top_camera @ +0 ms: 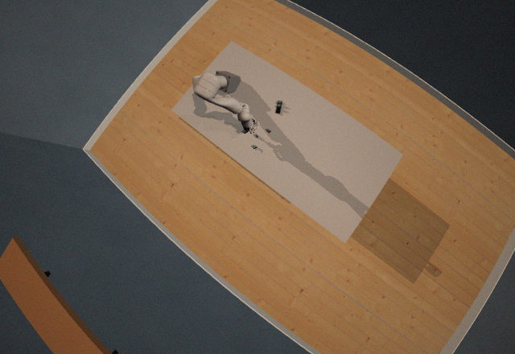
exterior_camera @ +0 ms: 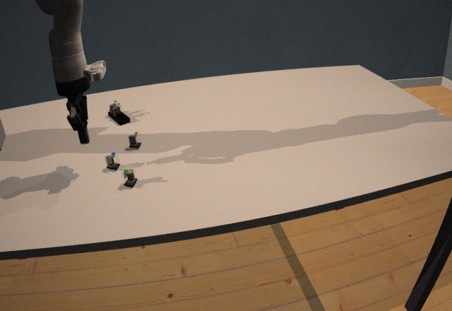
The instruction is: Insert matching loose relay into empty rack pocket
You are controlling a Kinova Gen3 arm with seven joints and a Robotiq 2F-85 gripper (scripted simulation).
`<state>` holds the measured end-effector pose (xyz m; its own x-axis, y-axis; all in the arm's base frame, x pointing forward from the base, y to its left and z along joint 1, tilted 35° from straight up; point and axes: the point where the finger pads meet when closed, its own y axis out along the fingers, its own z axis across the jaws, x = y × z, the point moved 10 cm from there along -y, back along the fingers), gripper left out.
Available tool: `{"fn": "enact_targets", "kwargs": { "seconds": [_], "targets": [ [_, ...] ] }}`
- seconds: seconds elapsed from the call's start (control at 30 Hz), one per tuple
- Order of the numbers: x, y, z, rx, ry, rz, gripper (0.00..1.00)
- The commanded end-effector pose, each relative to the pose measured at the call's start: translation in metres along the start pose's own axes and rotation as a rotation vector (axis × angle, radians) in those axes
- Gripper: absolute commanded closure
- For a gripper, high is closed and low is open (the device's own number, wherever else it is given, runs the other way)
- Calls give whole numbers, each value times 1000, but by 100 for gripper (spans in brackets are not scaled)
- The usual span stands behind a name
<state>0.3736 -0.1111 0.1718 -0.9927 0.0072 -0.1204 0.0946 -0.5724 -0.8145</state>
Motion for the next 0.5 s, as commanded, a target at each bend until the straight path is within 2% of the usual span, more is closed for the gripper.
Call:
{"fn": "enact_targets", "kwargs": {
  "seconds": [0.0,0.17,0.27,0.37,0.43,0.47],
  "targets": [
    [0,0,0,0,0,1,100],
    [-4,0,-5,1,0,2,100],
    [-30,0,-42,6,-1,6,100],
    [-46,0,-74,3,0,5,100],
    [-46,0,-74,3,0,5,100],
    [-51,0,-85,1,0,3,100]
  ]
}}
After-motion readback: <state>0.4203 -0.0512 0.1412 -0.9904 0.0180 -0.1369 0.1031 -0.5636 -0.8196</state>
